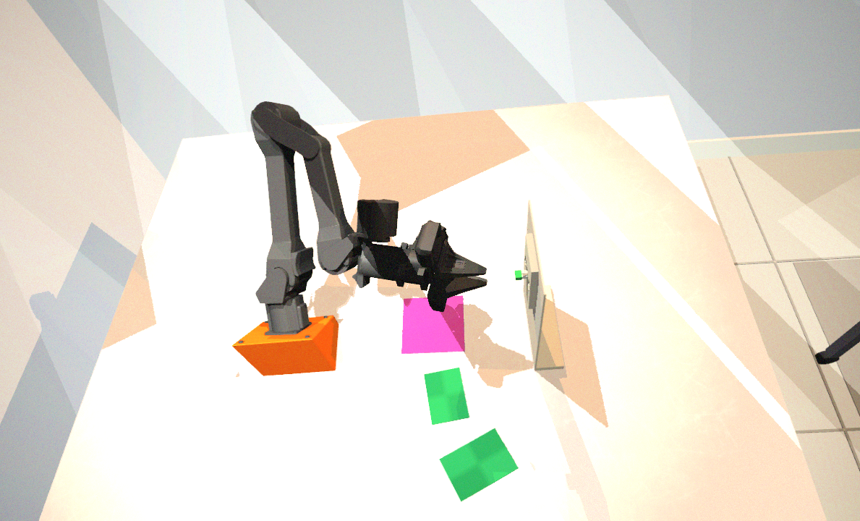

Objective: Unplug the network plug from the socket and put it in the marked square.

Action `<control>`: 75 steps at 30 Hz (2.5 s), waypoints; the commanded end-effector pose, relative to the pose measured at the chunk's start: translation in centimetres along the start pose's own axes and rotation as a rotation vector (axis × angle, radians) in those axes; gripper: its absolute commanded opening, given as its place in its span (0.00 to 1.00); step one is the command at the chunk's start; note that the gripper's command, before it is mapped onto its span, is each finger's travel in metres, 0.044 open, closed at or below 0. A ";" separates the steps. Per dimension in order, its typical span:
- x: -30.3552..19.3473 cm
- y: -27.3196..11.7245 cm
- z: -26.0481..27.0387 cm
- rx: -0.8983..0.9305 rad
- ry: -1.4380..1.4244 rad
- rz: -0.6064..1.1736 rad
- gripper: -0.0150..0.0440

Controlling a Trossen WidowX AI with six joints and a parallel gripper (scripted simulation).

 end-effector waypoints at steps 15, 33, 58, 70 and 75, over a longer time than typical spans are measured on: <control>0.7 2.4 0.1 0.003 -0.012 -0.005 0.52; 1.4 5.0 0.1 0.001 -0.010 -0.005 0.52; 1.6 5.6 0.1 0.000 -0.008 -0.005 0.30; 1.6 5.4 0.2 0.000 -0.008 -0.005 0.25; 1.5 5.1 0.2 0.000 -0.008 -0.005 0.25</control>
Point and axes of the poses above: the point midway between the two fingers, 35 mm back from their tips, its own y axis out along the fingers, its own z axis across the jaws, x = y × z, the point moved 2 cm from there along -y, back along the fingers, and after that the axes turned 4 degrees about y, right-handed, at the moved point
